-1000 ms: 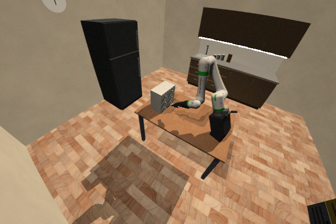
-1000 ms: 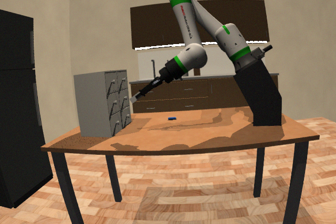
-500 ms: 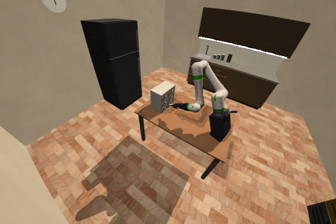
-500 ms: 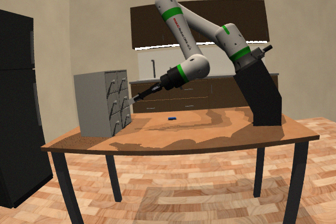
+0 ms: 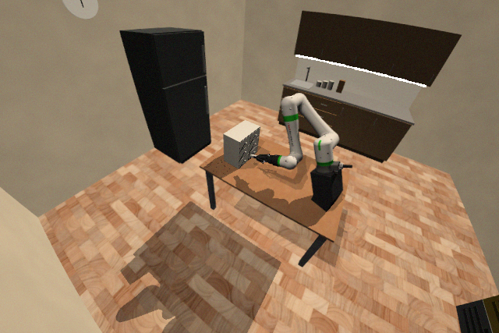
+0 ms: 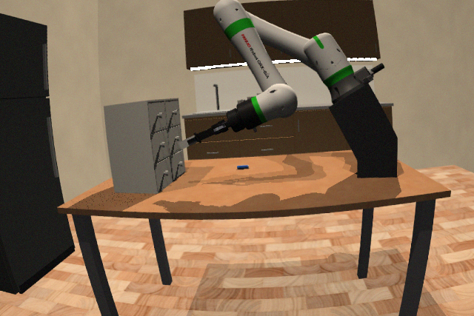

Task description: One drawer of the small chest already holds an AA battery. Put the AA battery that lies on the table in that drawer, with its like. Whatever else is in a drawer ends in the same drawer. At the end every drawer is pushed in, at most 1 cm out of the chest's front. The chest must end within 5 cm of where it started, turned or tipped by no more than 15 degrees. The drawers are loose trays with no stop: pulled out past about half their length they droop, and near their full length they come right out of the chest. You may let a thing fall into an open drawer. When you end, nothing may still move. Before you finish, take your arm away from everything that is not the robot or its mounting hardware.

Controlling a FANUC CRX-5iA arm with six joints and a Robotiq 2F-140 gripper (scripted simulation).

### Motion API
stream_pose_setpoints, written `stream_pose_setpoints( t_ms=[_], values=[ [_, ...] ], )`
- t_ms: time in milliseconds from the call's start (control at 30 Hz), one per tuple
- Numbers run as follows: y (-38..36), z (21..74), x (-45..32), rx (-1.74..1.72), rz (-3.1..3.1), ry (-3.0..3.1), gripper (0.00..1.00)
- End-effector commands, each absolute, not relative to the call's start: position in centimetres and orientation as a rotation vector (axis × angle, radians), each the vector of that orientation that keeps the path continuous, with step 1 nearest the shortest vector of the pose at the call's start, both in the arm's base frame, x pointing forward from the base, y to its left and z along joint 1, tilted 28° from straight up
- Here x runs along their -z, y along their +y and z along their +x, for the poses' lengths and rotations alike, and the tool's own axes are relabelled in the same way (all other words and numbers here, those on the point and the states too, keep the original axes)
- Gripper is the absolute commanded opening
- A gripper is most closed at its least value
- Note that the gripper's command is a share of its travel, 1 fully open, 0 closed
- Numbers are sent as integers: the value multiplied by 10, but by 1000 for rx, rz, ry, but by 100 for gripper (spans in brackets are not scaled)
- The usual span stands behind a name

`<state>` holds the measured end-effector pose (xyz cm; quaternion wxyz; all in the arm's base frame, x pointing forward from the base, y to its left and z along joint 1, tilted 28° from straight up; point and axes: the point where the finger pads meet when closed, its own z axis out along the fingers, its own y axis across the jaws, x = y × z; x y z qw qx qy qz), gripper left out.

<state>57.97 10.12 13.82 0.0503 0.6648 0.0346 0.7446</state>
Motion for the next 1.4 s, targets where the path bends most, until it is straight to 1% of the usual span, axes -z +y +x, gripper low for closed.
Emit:
stream_pose_setpoints(
  t_ms=[0,267,300,1100,1367],
  values=[
    [101,580,-138,-2271,2020,105,0],
    [101,580,-138,-2274,2017,106,0],
    [101,580,-138,-2274,2017,106,20],
    [101,581,-137,-2274,2017,106,20],
    [100,592,-127,-2274,2017,106,20]
  ],
)
